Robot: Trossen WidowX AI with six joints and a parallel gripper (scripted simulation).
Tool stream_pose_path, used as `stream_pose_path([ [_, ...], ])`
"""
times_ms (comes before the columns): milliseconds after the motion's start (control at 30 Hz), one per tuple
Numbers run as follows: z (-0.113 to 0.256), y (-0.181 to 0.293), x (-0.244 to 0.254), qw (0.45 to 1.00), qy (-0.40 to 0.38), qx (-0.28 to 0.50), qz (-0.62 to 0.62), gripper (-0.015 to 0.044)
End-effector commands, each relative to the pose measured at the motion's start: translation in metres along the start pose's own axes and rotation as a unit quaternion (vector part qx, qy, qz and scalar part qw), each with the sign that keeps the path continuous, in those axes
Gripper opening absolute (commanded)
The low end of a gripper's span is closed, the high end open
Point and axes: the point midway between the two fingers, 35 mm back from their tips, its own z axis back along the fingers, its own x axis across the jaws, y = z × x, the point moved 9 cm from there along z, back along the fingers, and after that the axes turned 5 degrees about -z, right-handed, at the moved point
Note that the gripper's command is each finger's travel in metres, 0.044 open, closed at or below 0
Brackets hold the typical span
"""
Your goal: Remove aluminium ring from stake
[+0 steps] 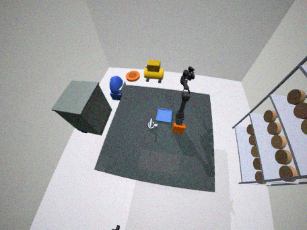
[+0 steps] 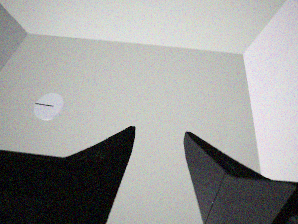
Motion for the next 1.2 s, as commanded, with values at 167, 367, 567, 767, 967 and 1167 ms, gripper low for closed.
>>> stream_pose_path([
  [167,0.008,0.012,-0.032,0.997,0.050,0.027,0.042,0.0200],
  [367,0.017,0.021,-0.053,0.993,0.083,0.051,0.071,0.0200],
  [567,0.034,0.033,-0.082,0.981,0.127,0.090,0.115,0.0200],
  [767,0.053,0.044,-0.105,0.966,0.162,0.129,0.154,0.0200],
  [967,0.071,0.053,-0.124,0.950,0.188,0.165,0.188,0.0200],
  [1167,0.095,0.062,-0.144,0.927,0.214,0.209,0.225,0.0200],
])
